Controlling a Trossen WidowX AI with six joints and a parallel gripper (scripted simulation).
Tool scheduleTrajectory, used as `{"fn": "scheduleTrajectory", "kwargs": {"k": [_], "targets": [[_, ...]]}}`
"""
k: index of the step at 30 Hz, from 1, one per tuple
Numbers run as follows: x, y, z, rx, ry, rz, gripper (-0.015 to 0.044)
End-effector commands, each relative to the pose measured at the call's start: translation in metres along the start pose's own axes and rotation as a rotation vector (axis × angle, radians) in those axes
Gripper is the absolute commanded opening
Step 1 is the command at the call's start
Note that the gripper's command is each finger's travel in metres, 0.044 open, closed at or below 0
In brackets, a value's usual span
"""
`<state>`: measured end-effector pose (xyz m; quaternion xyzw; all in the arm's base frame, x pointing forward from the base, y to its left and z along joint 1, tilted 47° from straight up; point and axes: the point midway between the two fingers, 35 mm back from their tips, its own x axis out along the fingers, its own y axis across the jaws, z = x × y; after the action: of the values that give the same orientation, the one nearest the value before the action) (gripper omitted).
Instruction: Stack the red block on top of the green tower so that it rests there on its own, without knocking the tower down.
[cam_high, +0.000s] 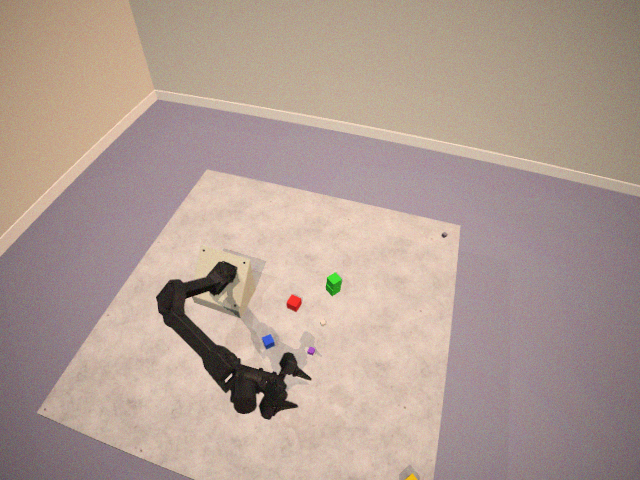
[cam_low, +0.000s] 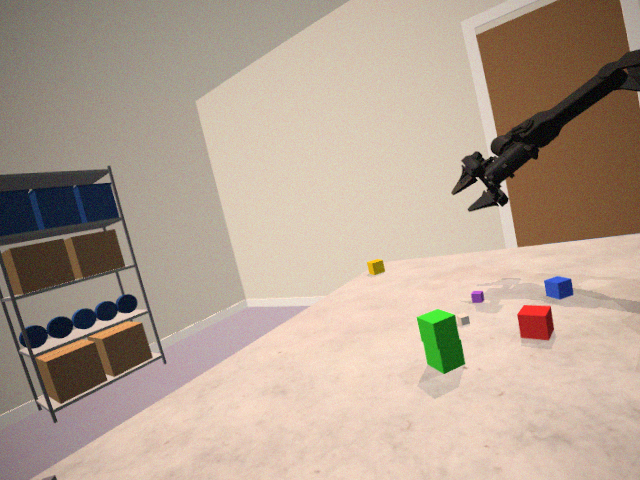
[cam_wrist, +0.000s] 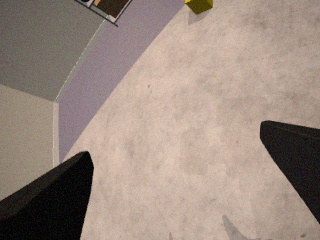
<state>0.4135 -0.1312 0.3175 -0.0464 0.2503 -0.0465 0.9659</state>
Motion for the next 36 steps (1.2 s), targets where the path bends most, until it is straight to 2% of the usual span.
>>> {"fn": "scheduleTrajectory", "kwargs": {"k": [1, 10, 20, 28, 36], "targets": [[0.033, 0.031, -0.042, 0.07, 0.156, 0.024, 0.044], [0.07, 0.109, -0.142, 0.146, 0.506, -0.018, 0.044], [0.061, 0.173, -0.248, 0.06, 0.803, -0.194, 0.044], [0.033, 0.197, -0.314, -0.118, 0.912, -0.393, 0.044], [0.002, 0.204, -0.355, -0.334, 0.89, -0.572, 0.044]]}}
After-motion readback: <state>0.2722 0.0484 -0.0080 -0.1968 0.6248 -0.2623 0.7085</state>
